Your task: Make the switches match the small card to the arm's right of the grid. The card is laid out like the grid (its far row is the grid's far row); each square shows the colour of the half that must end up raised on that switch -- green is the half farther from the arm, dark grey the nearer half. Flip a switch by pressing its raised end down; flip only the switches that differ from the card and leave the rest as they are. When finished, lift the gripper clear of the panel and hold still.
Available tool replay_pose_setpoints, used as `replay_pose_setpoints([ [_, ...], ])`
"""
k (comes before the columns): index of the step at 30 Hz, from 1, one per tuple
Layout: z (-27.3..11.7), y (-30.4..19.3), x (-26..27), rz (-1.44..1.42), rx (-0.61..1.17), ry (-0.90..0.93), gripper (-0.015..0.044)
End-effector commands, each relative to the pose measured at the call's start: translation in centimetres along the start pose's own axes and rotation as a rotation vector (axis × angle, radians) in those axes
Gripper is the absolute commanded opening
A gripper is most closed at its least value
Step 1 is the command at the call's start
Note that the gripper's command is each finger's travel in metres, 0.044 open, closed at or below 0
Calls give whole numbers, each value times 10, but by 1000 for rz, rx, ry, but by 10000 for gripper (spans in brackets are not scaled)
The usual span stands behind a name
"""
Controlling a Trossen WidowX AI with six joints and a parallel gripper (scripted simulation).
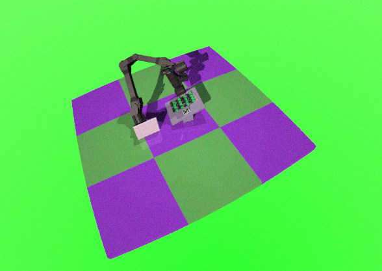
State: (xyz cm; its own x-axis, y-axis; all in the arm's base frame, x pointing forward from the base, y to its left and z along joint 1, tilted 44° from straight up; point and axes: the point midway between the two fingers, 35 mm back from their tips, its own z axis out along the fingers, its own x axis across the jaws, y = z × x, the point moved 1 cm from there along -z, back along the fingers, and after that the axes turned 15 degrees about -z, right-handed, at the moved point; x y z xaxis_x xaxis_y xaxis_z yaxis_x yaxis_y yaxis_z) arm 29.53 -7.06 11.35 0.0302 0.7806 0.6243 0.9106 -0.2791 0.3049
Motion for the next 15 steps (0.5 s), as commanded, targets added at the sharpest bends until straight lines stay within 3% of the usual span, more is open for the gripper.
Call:
replay_pose_setpoints([
  [1, 7, 0, -1, 6, -2, -4, 0],
  [15, 25, 1, -1, 6, -3, -4, 0],
])
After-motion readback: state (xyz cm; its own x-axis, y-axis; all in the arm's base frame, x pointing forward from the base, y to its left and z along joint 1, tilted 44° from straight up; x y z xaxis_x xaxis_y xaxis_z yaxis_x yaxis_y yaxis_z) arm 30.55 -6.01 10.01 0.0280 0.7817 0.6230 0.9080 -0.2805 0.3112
